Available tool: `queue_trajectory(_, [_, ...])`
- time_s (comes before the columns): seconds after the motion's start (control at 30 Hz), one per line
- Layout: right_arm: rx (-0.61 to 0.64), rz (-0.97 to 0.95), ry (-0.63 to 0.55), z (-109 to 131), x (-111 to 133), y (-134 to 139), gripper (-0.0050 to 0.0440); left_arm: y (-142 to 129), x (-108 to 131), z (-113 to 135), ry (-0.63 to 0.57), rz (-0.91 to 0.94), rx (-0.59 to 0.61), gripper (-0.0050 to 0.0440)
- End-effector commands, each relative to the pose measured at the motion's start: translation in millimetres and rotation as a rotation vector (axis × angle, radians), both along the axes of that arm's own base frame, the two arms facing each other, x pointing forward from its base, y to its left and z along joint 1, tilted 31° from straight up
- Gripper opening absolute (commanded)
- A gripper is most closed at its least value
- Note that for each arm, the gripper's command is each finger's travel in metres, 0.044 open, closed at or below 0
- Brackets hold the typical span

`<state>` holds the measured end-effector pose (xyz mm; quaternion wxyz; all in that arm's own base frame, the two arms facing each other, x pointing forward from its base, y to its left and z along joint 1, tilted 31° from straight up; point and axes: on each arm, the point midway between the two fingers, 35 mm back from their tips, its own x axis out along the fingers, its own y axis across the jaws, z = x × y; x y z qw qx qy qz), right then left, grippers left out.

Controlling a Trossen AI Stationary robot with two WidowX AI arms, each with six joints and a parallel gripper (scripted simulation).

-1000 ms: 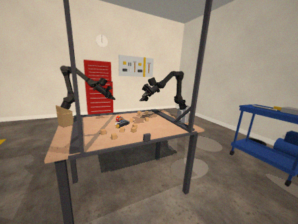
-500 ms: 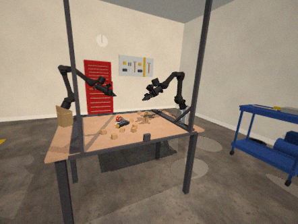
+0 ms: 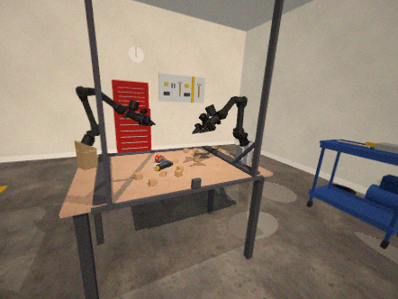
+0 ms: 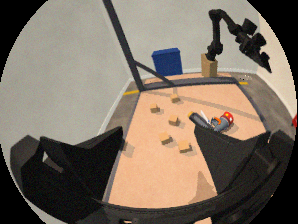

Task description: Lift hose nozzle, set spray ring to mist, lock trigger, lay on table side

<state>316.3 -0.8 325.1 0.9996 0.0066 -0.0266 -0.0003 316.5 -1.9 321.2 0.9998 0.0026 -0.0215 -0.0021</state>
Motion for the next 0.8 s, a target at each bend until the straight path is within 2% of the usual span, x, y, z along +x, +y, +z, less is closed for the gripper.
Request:
queue_trajectory(0.0, [-0.017, -0.003, -0.024, 6.0, -5.0, 1.2, 0.0397, 2.3, -4.9, 13.5, -0.041, 0.001, -0.013, 0.0396])
queue_trajectory(0.07, [-0.011, -0.002, -0.024, 6.7, -4.7, 0.9, 0.0397, 1.4, -4.6, 12.7, -0.038, 0.000, -0.011, 0.0396])
queue_trajectory(0.1, [-0.010, -0.001, -0.022, 5.9, -4.7, 1.2, 0.0397, 2.0, -4.9, 13.2, -0.039, 0.002, -0.010, 0.0180])
queue_trajectory(0.77, [-0.015, -0.004, -0.020, 6.3, -3.2, 0.3, 0.0407, 1.5, -3.6, 11.3, -0.033, 0.001, -0.012, 0.0180])
